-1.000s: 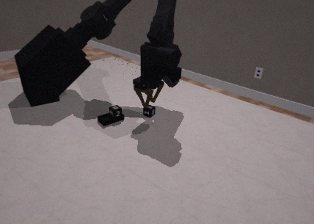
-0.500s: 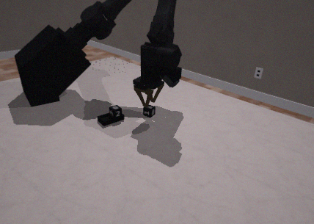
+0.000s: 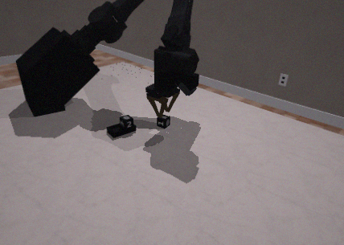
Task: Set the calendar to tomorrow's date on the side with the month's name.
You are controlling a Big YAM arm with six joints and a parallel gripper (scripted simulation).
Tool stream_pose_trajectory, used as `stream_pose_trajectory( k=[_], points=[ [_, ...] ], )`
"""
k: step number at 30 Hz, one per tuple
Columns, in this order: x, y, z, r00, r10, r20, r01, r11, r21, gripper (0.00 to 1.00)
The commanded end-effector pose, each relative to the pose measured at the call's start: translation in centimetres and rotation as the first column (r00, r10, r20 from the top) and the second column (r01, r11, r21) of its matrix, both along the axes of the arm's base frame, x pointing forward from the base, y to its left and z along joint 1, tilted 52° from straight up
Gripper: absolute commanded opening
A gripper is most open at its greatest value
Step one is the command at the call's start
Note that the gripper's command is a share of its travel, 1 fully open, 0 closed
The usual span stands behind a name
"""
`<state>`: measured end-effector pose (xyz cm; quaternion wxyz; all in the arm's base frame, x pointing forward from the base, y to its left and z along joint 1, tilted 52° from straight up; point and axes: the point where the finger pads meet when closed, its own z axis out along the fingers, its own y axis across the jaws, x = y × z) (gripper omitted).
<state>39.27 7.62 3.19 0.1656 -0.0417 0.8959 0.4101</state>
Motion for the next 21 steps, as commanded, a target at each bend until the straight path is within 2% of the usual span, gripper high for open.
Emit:
stream_pose_trajectory(
  k=[1, 21],
  points=[
    [0.25, 0.57, 0.73, 1.0, 0.008, 0.019, -0.008, 1.0, -0.004, 0.47],
    [0.39, 0.6, 0.97, 1.0, 0.008, 0.022, -0.008, 1.0, -0.004, 0.47]
  ],
)
